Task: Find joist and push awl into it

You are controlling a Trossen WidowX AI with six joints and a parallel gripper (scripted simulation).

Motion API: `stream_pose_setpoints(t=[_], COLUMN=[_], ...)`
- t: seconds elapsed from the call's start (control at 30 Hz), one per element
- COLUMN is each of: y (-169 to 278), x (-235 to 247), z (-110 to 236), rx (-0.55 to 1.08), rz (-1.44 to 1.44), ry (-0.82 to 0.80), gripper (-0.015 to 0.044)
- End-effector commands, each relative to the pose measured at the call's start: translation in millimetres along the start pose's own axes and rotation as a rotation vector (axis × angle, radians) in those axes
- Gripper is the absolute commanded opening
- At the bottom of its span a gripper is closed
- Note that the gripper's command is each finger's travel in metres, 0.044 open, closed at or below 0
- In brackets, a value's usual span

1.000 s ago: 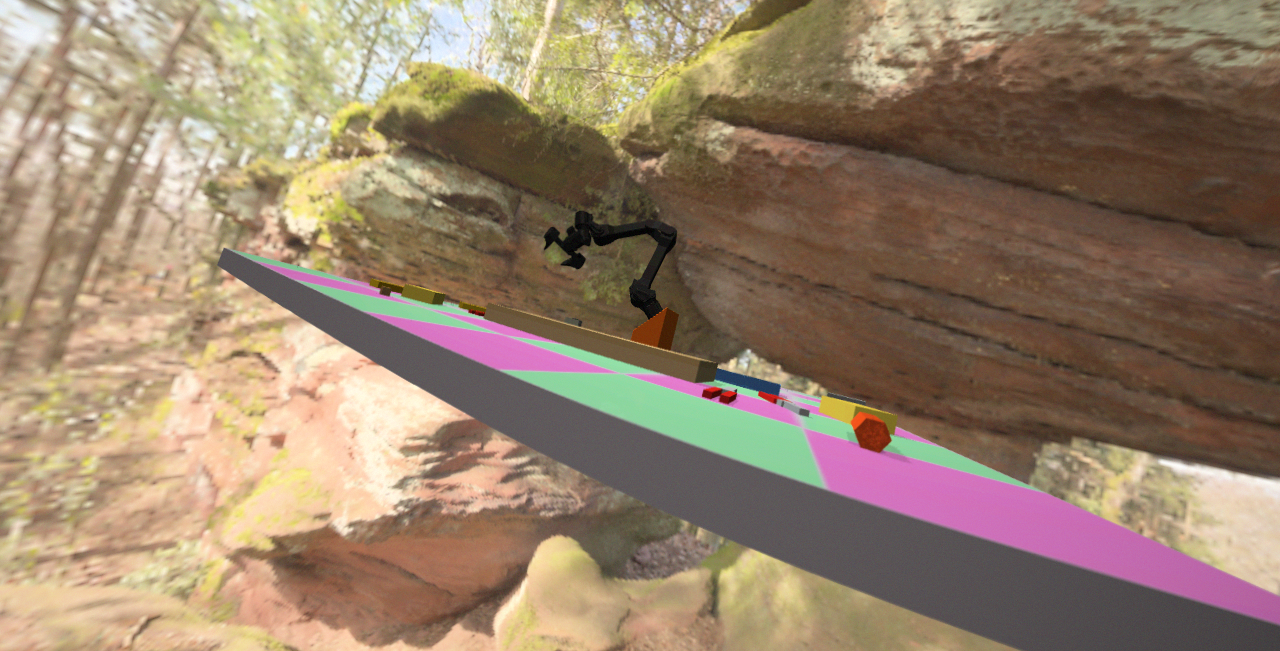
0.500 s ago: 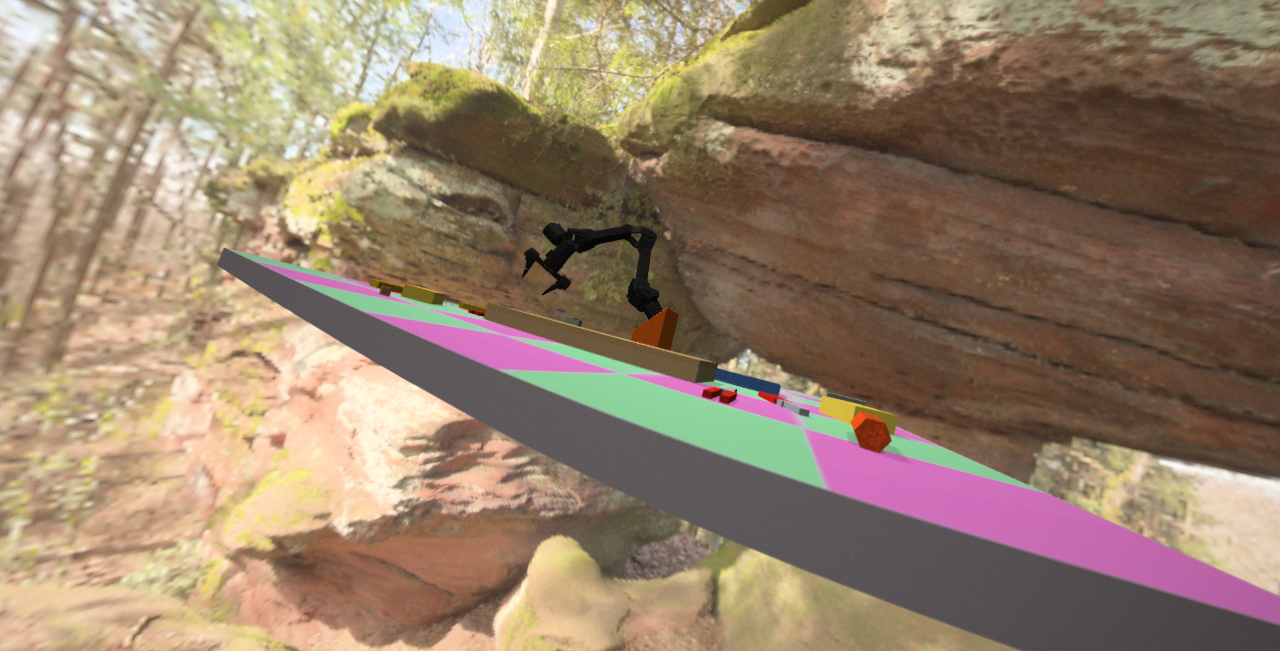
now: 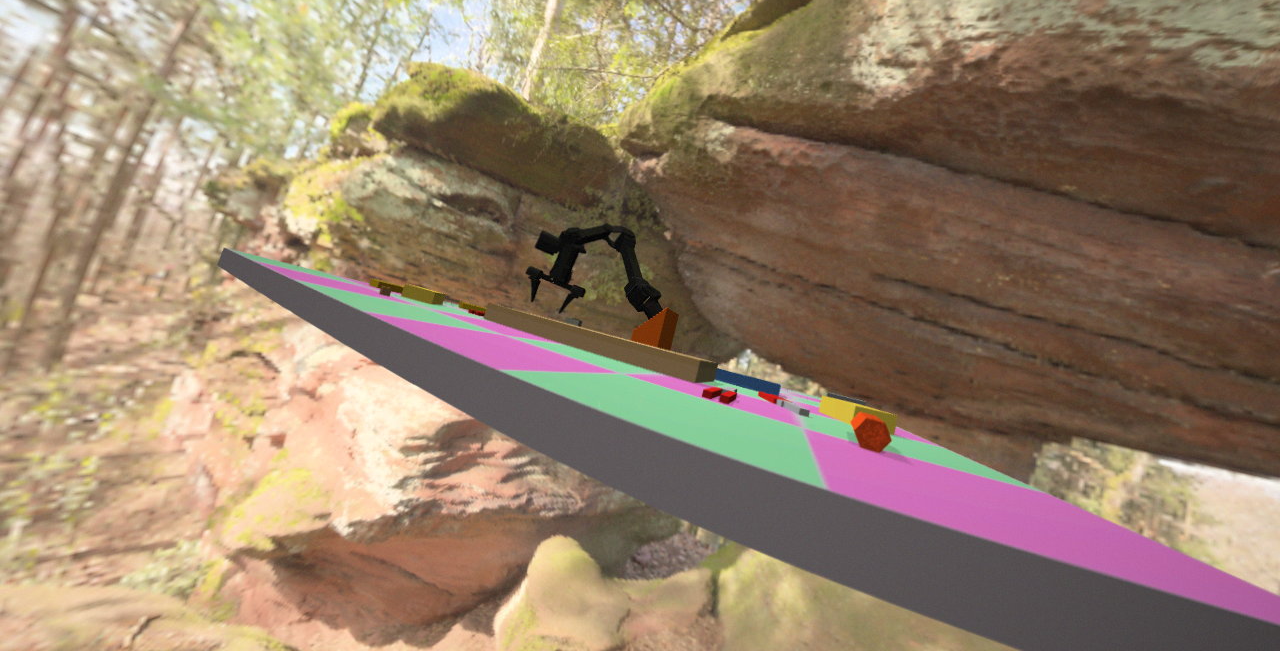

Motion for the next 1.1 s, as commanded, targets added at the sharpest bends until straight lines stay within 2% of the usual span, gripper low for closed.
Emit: stream_pose_setpoints(t=[0.0, 0.2, 1.07], y=[47, 65, 57], x=[-50, -80, -86], z=[8, 21, 18], rx=[-0.079, -0.176, -0.176], rz=[-0.039, -0.051, -0.051], ry=[0.140, 0.154, 0.154], gripper=[0.0440, 0.0440, 0.0440])
Point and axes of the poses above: the point midway between the two fingers, 35 mm back from their tips, its own z axis back along the fingers, its own x axis across the jaws, y = z × x, the point moved 5 cm from there along z, back along the fingers, and after that the axes turned 1 degree about z, right-handed, at the moved point
